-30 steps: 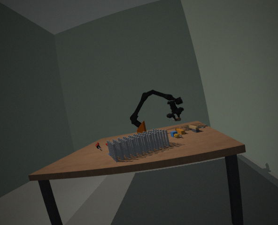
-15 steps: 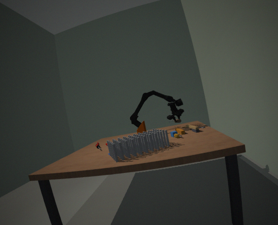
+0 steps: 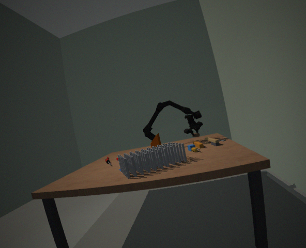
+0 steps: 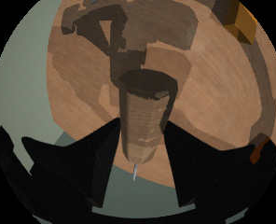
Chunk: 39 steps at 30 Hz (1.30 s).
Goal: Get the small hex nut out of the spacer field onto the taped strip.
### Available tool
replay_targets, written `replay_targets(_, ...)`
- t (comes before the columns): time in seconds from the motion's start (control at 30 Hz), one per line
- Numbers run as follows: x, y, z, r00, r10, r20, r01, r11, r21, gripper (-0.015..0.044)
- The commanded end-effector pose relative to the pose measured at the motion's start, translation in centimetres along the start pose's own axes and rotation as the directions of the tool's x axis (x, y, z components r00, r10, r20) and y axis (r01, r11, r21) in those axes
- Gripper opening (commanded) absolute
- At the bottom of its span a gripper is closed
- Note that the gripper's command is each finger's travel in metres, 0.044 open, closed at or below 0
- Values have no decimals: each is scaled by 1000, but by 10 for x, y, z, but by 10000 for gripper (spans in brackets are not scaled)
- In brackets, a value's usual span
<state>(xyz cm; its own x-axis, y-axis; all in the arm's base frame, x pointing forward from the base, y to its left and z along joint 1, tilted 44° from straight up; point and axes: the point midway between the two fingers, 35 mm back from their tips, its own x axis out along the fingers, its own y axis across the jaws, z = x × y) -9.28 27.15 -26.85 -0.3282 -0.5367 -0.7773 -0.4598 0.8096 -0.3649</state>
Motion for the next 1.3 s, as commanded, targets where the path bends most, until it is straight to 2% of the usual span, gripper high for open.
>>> replay_targets(0.0, 5, -2, 0, 1000, 2, -6, -2, 1000, 6, 0)
replay_targets(1.27, 42, -20, 7, 1000, 1, -7, -1, 1000, 6, 0)
